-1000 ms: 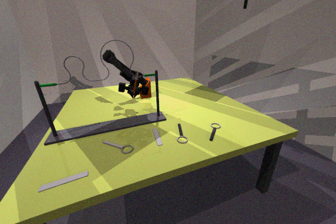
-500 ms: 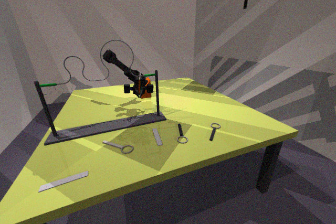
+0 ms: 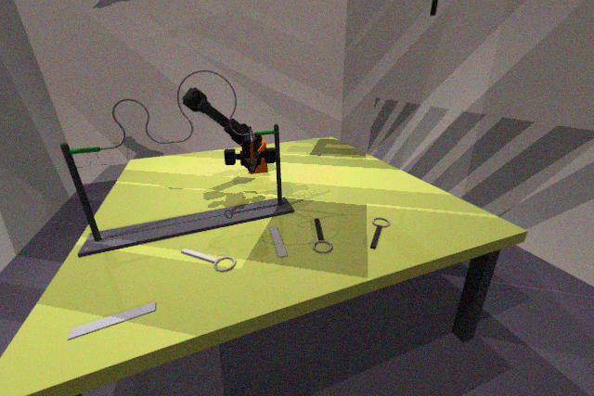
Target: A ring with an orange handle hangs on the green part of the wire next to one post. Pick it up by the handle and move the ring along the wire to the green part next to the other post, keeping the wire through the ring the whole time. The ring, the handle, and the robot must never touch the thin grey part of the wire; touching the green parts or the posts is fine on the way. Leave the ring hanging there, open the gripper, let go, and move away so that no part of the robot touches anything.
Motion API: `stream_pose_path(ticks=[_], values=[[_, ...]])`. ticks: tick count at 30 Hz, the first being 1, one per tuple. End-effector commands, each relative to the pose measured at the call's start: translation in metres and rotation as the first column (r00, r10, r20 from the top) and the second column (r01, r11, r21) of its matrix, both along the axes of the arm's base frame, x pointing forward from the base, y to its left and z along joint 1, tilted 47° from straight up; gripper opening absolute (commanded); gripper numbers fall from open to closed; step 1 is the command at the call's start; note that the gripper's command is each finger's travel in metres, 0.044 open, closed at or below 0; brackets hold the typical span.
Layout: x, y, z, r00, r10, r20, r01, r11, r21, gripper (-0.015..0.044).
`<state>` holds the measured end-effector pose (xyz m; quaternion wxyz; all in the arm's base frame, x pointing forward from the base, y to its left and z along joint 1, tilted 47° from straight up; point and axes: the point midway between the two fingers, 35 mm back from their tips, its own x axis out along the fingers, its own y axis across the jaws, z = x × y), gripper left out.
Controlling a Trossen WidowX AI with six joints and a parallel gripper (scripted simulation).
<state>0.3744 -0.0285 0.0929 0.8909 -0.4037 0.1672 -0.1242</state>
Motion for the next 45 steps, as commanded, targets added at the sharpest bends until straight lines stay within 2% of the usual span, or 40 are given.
stream_pose_path(ticks=[1, 24, 45], values=[[-0.001, 0.003, -0.005, 1.0, -0.002, -0.002, 0.002, 1.0, 0.005, -0.015], [-0.002, 0.019, -0.021, 1.0, 0.0, -0.001, 0.0, 1.0, 0.007, -0.015], [-0.002, 0.007, -0.033, 1.0, 0.0, -0.001, 0.0, 1.0, 0.006, -0.015]])
